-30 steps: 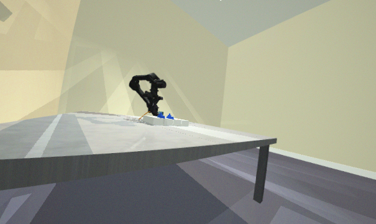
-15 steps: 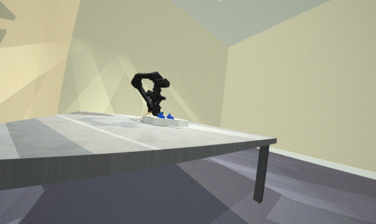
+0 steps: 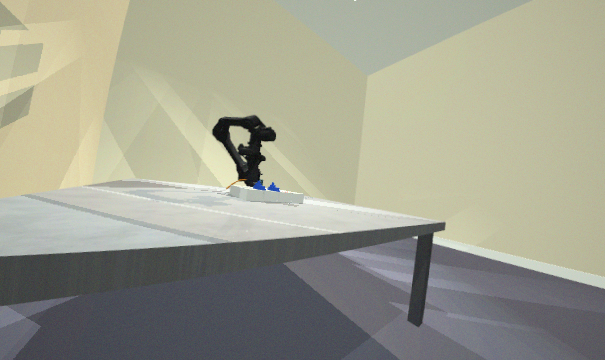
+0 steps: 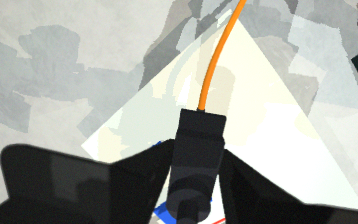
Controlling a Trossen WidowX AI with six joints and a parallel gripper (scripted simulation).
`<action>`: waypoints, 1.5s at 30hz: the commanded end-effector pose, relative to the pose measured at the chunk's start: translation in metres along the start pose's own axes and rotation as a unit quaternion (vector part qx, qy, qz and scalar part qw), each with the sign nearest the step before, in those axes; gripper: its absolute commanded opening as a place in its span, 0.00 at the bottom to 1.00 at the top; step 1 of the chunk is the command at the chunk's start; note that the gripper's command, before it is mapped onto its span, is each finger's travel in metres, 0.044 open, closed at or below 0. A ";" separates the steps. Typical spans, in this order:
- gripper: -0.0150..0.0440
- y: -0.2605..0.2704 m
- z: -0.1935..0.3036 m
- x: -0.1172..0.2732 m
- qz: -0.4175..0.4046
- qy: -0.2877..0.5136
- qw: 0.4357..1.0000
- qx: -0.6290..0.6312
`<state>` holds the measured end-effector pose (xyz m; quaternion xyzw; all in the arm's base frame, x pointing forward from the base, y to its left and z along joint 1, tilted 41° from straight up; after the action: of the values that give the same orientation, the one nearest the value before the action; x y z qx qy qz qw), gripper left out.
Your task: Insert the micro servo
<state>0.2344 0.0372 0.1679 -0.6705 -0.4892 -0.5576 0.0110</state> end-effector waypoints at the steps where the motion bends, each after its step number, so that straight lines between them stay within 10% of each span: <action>1: 0.25 -0.003 0.005 0.000 -0.001 0.001 0.997 0.074; 22: 0.25 -0.016 0.020 0.002 0.000 0.005 0.905 0.425; 45: 0.25 -0.031 0.035 0.003 -0.002 0.007 0.668 0.744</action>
<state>0.2388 0.0704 0.1436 -0.4656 -0.7421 -0.0575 0.4788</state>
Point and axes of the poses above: the point midway between the two fingers, 35 mm back from their tips, its own x axis back along the fingers, its own y axis across the jaws, z = x × y, the point moved 2 cm from there along x, back along the fingers, and after that the axes turned 6 degrees about -x, right-handed, at the moved point
